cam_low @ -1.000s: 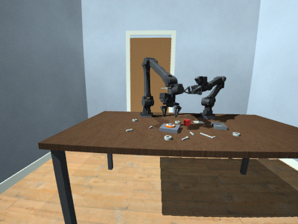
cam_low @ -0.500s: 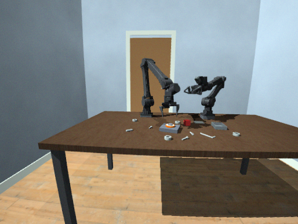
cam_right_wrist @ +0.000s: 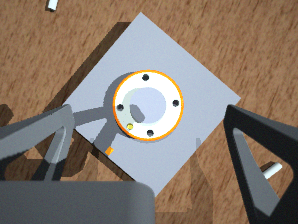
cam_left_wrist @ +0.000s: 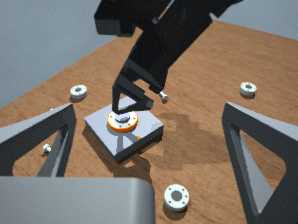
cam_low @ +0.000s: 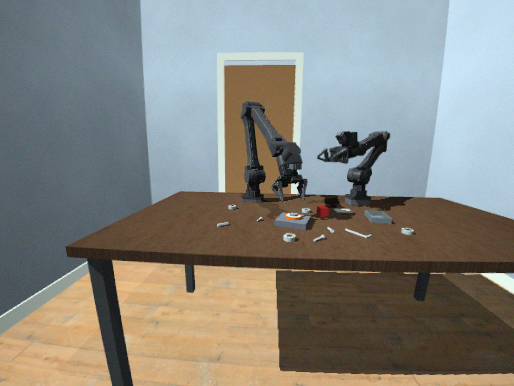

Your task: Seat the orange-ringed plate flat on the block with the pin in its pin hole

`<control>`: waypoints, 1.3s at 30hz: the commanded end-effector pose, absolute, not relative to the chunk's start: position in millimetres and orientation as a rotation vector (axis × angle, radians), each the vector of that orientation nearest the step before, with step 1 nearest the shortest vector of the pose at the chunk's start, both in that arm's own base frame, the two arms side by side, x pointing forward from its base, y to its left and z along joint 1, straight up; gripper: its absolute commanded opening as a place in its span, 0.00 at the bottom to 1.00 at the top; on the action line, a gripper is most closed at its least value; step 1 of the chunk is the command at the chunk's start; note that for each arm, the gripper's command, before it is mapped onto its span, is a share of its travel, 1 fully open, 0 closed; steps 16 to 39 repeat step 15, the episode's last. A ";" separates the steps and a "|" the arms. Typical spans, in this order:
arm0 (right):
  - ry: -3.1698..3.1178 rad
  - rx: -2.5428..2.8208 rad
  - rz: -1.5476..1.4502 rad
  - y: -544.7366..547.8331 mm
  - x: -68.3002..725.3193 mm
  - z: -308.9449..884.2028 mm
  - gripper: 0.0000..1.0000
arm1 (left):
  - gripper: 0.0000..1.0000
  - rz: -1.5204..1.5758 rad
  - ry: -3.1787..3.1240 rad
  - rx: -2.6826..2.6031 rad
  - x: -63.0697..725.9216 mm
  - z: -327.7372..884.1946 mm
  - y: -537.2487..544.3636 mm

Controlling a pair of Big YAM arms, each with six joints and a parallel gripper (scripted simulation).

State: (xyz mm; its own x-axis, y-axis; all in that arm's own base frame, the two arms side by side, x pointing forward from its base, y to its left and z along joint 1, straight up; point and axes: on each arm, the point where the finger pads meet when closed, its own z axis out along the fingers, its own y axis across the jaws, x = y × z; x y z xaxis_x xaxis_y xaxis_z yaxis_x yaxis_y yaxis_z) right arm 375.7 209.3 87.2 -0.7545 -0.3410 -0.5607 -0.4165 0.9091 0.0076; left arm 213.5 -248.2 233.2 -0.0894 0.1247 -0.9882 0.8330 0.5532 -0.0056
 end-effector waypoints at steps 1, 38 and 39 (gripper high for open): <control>2.410 -0.655 0.184 210.4 386.9 101.9 1.00 | 1.00 -0.723 1.551 0.831 217.0 243.1 -249.9; 2.425 -0.623 0.212 212.0 385.3 99.0 1.00 | 1.00 -0.723 1.551 0.831 217.0 243.1 -249.9; 2.425 -0.623 0.212 212.0 385.3 99.0 1.00 | 1.00 -0.723 1.551 0.831 217.0 243.1 -249.9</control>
